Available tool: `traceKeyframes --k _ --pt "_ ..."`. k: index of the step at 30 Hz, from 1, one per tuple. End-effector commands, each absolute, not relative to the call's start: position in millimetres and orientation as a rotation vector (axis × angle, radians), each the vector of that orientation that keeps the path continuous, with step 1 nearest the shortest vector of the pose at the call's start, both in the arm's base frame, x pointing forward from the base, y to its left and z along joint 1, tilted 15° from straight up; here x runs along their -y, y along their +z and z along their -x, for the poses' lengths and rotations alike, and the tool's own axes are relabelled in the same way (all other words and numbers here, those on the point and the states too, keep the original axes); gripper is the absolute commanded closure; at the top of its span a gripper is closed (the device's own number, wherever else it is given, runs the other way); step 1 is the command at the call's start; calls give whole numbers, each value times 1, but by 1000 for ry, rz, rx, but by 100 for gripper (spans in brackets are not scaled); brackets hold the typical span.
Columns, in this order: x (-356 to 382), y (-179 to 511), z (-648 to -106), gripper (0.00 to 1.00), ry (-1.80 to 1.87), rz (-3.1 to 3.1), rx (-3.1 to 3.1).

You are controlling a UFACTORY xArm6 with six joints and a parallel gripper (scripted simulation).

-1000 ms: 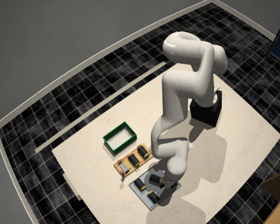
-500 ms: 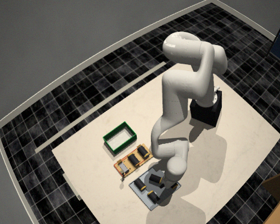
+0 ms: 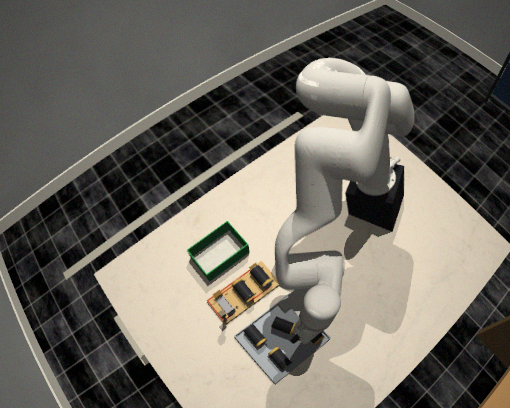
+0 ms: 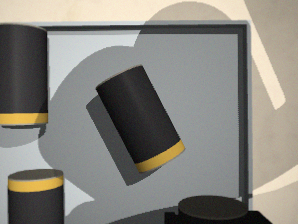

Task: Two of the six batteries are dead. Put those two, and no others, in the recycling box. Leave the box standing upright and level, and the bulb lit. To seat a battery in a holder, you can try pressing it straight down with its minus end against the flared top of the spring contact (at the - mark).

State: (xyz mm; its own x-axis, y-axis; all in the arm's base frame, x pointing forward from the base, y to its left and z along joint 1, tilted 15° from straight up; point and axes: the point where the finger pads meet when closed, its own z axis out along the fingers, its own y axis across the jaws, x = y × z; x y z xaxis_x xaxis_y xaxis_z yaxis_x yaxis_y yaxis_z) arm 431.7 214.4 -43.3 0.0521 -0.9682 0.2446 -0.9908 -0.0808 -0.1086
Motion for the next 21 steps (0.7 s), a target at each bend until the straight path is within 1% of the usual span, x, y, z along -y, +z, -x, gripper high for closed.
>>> traceKeyframes --k 1,11,21 --pt "-215 -43 -433 72 392 -2215 2070" --pt "-206 -81 -438 72 392 -2215 2070" --pt "-205 -85 -439 72 392 -2215 2070"
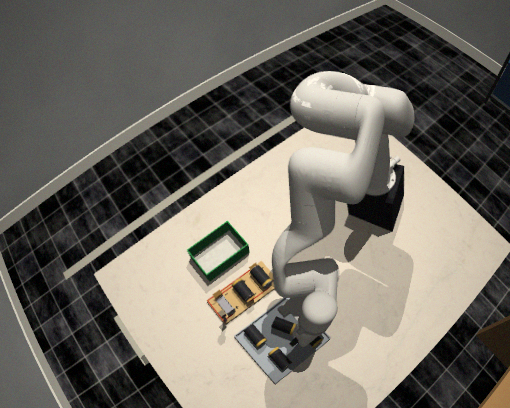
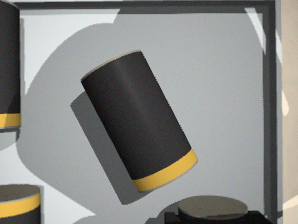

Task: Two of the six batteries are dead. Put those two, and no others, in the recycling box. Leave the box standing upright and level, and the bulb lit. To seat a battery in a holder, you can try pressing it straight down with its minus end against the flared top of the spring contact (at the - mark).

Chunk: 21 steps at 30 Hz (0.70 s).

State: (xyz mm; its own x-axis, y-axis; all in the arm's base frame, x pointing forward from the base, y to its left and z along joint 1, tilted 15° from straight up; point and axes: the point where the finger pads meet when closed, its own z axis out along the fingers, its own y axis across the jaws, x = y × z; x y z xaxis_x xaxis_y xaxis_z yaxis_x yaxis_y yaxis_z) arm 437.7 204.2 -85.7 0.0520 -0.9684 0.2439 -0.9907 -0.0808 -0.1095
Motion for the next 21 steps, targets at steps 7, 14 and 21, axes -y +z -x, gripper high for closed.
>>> traceKeyframes --k 7,14,21 --pt "-205 -85 -439 49 392 -2215 2070" --pt "-205 -85 -439 49 392 -2215 2070" --pt "-205 -85 -439 49 392 -2215 2070"
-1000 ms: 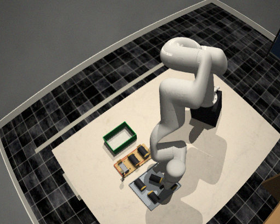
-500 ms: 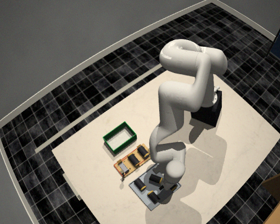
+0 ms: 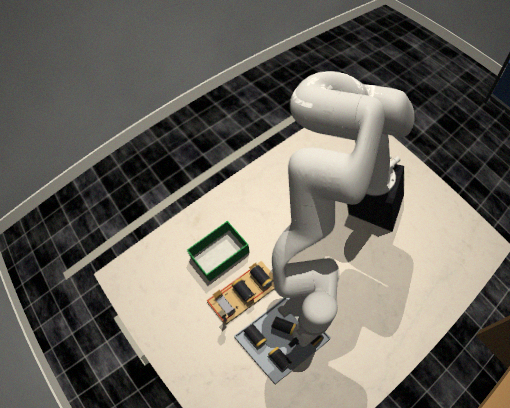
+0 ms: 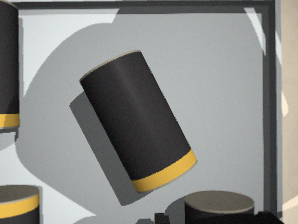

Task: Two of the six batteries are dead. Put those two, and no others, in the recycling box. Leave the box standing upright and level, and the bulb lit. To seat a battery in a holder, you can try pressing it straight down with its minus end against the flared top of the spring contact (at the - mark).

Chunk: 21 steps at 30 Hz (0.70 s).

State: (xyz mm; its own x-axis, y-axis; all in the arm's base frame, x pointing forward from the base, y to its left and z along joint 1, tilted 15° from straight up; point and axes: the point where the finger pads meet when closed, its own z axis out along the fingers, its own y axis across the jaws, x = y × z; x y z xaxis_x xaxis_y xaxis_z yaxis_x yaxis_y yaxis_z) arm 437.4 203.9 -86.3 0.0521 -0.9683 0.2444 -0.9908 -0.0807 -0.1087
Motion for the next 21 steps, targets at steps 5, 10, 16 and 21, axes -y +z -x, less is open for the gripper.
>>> traceKeyframes --k 5,10,16,21 --pt "-205 -85 -439 49 392 -2215 2070" --pt "-206 -83 -438 49 392 -2215 2070" --pt "-210 -66 -436 49 392 -2215 2070" --pt "-215 -43 -433 49 392 -2215 2070"
